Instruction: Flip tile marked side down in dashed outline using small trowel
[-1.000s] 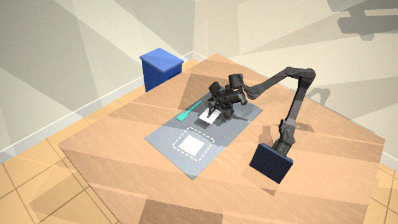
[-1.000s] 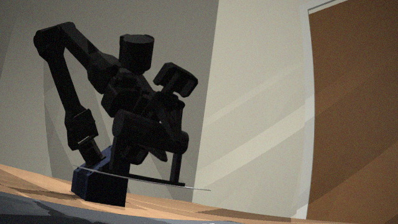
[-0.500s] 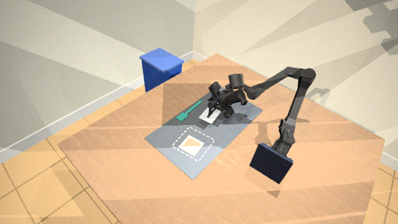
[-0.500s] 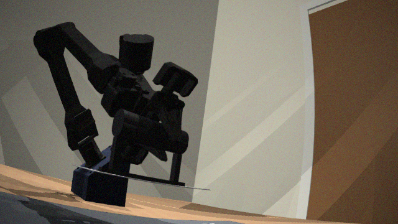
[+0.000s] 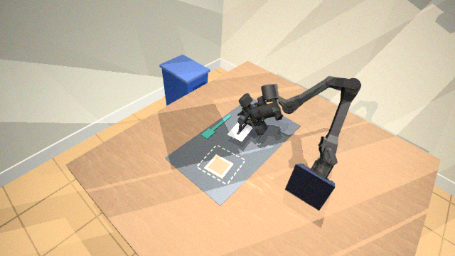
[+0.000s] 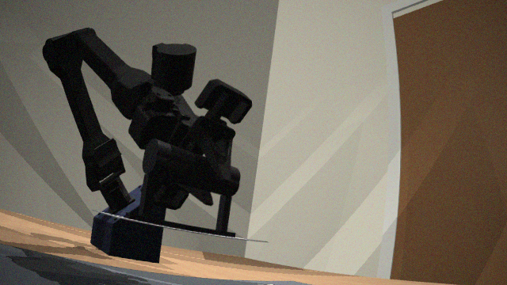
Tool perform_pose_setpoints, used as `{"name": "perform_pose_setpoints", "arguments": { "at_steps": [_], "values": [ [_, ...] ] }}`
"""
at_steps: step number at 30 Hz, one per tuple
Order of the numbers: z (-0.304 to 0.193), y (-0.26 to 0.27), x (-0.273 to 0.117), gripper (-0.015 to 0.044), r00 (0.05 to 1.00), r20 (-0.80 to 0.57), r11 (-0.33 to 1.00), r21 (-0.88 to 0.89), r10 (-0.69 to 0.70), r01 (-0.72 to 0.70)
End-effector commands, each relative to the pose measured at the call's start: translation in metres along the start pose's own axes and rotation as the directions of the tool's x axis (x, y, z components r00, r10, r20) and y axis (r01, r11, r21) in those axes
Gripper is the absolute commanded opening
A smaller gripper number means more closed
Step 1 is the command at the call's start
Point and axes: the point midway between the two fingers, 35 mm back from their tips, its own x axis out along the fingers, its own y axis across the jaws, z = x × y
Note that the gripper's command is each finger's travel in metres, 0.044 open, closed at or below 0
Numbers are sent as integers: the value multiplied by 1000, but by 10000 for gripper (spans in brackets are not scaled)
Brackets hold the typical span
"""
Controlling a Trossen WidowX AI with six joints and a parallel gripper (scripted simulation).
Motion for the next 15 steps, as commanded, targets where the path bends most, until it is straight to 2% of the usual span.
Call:
{"name": "perform_pose_setpoints", "arguments": {
  "at_steps": [1, 15],
  "values": [
    [2, 0, 1, 0, 1000, 0, 1000, -4, -2, 2],
    [50, -14, 23, 0, 993, -67, 979, -186, -102, 88]
  ]
}}
